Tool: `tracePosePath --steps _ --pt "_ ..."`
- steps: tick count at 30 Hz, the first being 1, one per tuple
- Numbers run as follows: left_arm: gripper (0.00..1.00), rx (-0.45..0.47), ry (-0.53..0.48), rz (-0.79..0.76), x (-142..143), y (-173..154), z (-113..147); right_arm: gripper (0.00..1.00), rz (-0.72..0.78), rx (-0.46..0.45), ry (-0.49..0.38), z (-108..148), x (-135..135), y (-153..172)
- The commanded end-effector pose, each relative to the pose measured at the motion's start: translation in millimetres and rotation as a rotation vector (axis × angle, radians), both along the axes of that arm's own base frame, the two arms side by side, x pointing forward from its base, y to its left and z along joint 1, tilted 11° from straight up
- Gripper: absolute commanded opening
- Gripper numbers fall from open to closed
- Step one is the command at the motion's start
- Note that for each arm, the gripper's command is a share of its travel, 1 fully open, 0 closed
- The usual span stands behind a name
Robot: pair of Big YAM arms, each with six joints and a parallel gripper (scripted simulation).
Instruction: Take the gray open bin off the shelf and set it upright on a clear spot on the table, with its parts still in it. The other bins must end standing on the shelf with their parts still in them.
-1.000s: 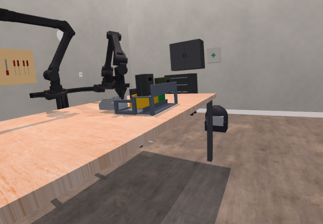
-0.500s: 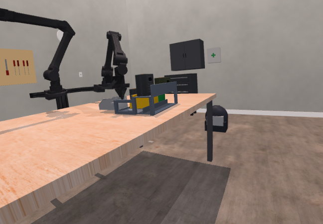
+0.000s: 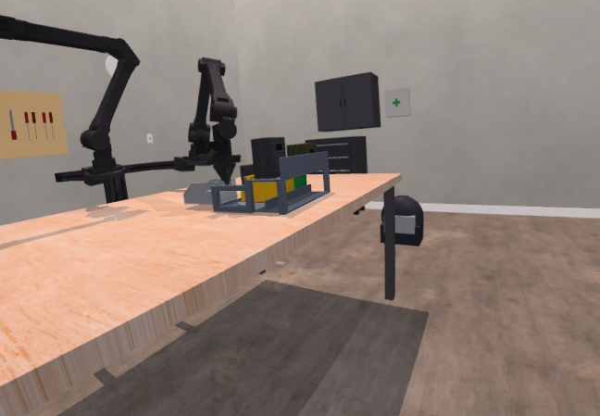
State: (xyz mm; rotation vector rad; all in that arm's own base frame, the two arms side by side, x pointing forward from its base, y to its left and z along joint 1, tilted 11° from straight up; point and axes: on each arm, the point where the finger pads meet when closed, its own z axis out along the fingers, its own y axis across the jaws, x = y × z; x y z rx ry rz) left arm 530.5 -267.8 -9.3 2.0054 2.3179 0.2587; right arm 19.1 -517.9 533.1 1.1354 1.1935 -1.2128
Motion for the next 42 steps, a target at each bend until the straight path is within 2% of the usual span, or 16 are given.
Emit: tracePosePath --steps 1,42 --pt "0.0 -0.051 -0.076 -0.004 16.4 -24.4 50.3 1.0 -0.014 -0.03 -0.011 10.7 -6.9 6.6" --pt "0.0 -0.058 -0.09 -0.005 18.3 -25.8 59.8 1.0 -0.014 -0.03 -0.011 10.7 -6.9 6.6"
